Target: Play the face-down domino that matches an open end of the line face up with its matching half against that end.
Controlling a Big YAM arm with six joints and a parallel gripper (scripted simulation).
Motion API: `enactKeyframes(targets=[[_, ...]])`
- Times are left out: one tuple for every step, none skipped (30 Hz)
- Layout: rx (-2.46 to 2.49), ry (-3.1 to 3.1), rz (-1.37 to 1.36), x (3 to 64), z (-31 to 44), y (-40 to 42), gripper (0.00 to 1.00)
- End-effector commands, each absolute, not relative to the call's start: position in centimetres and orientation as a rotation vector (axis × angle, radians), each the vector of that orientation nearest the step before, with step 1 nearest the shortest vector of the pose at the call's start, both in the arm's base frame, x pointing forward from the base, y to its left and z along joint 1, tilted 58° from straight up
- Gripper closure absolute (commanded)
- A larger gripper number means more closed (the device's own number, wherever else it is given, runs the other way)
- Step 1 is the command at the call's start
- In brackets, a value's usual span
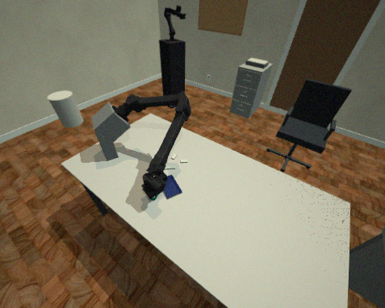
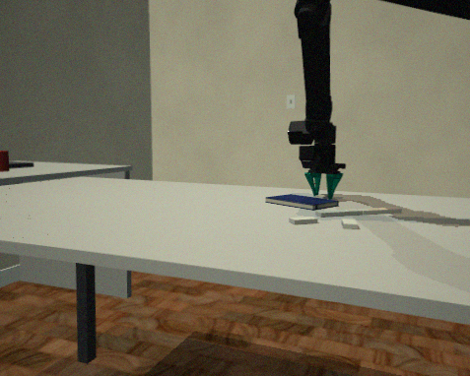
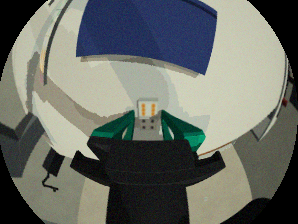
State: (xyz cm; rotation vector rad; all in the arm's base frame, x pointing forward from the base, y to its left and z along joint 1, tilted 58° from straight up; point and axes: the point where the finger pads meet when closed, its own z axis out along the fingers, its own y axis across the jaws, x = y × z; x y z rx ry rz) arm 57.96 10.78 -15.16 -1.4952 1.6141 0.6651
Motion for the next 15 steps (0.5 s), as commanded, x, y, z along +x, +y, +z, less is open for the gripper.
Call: enactKeyframes(targets=[[-1.510,1.607,0.676,58.0,-16.1,12.3,0.58],[-1.510,1.607,0.676,58.0,-16.1,12.3,0.58],[-1.510,1.607,0.676,58.0,-16.1,12.3,0.58],[-1.492,1.615,0.659,58.1,-15.1,10.6,0.58],[-1.494,1.615,0.661,58.1,-15.2,10.7,0.58],[-1.496,1.614,0.663,58.1,-15.3,10.9,0.58],[-1.498,1.614,0.665,58.1,-15.4,11.1,0.58],[-1.499,1.613,0.666,58.1,-15.5,11.3,0.58],[-1.501,1.612,0.668,58.1,-15.6,11.5,0.58],[-1.503,1.612,0.670,58.1,-15.7,11.6,0.58],[-1.505,1.611,0.672,58.1,-15.9,11.8,0.58],[-1.507,1.611,0.673,58.0,-16.0,12.0,0.58],[-1.508,1.610,0.675,58.0,-16.1,12.2,0.58],[-1.508,1.610,0.675,58.0,-16.1,12.2,0.58],[-1.508,1.610,0.675,58.0,-16.1,12.2,0.58]])
